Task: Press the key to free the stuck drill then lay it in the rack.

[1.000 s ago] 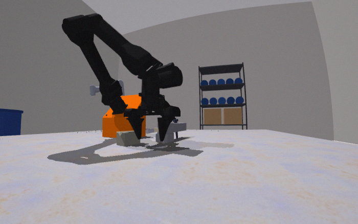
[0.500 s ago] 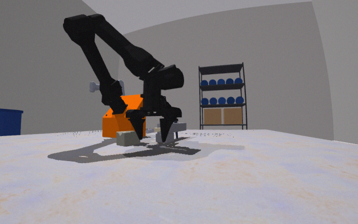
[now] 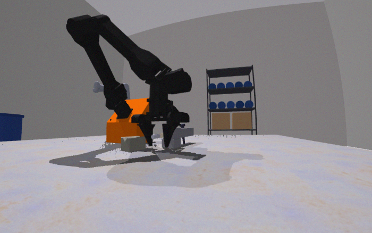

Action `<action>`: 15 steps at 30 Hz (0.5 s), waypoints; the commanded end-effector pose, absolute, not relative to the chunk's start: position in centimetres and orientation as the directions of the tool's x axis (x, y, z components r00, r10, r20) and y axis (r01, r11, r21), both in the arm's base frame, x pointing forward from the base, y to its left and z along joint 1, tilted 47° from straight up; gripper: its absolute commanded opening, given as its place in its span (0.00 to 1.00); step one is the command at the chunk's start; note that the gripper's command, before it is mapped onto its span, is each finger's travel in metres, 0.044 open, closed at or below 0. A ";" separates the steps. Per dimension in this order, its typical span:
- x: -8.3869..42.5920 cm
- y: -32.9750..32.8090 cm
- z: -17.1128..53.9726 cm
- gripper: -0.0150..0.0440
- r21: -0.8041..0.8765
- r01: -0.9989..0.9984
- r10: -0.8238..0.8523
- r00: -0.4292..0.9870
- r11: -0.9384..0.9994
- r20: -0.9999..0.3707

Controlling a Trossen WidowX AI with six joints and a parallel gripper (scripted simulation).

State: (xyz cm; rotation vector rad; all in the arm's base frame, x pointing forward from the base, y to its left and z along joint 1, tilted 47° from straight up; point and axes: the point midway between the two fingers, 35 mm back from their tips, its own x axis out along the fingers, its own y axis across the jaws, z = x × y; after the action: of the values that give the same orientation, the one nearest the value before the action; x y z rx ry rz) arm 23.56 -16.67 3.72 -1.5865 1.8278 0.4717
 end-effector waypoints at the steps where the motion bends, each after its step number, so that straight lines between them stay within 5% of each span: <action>1: 23.6 -16.7 3.7 0.60 -0.150 -0.969 -0.729 -0.043 0.198 -0.683; 7: 23.6 -16.7 3.7 0.33 -0.150 -0.969 -0.729 -0.043 0.198 -0.683; 15: 23.5 -16.6 3.8 0.25 -0.150 -0.969 -0.729 -0.044 0.198 -0.683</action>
State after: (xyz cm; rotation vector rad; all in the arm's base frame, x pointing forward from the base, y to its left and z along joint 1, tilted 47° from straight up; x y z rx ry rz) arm 23.56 -16.67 3.73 -1.5864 1.8278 0.4718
